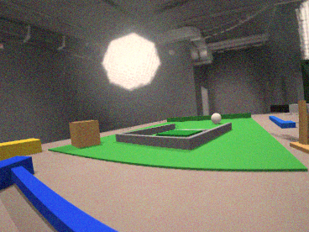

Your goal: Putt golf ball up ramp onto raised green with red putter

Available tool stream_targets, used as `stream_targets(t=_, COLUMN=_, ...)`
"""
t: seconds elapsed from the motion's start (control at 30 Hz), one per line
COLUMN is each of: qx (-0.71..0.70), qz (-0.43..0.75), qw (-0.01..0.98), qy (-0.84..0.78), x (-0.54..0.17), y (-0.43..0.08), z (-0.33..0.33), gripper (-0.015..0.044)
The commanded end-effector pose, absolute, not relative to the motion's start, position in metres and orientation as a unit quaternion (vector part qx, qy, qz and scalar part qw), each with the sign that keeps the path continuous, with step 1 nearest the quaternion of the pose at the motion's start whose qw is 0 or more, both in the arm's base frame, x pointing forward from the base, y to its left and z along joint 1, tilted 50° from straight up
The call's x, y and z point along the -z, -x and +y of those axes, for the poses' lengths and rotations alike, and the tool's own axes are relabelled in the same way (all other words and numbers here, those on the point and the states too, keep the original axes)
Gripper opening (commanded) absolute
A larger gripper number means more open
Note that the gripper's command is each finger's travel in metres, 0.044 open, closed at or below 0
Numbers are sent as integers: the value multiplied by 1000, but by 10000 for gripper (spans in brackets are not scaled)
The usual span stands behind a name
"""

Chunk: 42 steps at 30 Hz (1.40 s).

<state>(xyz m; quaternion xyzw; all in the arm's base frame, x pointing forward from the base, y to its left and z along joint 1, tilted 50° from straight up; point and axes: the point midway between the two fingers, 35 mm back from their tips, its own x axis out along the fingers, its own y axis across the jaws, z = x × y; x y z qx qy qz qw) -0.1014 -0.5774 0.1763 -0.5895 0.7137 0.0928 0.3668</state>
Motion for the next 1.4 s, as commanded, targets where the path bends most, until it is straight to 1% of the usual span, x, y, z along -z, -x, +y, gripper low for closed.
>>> stream_targets(t=0.0, qx=-94, qz=714, qw=366, qy=589, x=-176, y=101, z=-577, gripper=426)
stream_targets(t=0.03, qx=-97, qz=716, qw=365, qy=587, x=-174, y=98, z=-576, gripper=440)
stream_targets(t=0.1, qx=-108, qz=718, qw=364, qy=583, x=-169, y=84, z=-572, gripper=440)
stream_targets(t=0.4, qx=-162, qz=595, qw=451, qy=645, x=-138, y=-64, z=-532, gripper=440)
stream_targets(t=0.6, qx=-208, qz=505, qw=508, qy=666, x=-120, y=-153, z=-481, gripper=440)
stream_targets(t=0.83, qx=-272, qz=400, qw=568, qy=666, x=-104, y=-237, z=-401, gripper=440)
stream_targets(t=1.1, qx=-362, qz=283, qw=625, qy=631, x=-90, y=-304, z=-285, gripper=440)
stream_targets(t=1.23, qx=-412, qz=229, qw=647, qy=600, x=-86, y=-323, z=-221, gripper=440)
stream_targets(t=1.37, qx=-467, qz=178, qw=663, qy=558, x=-84, y=-332, z=-153, gripper=440)
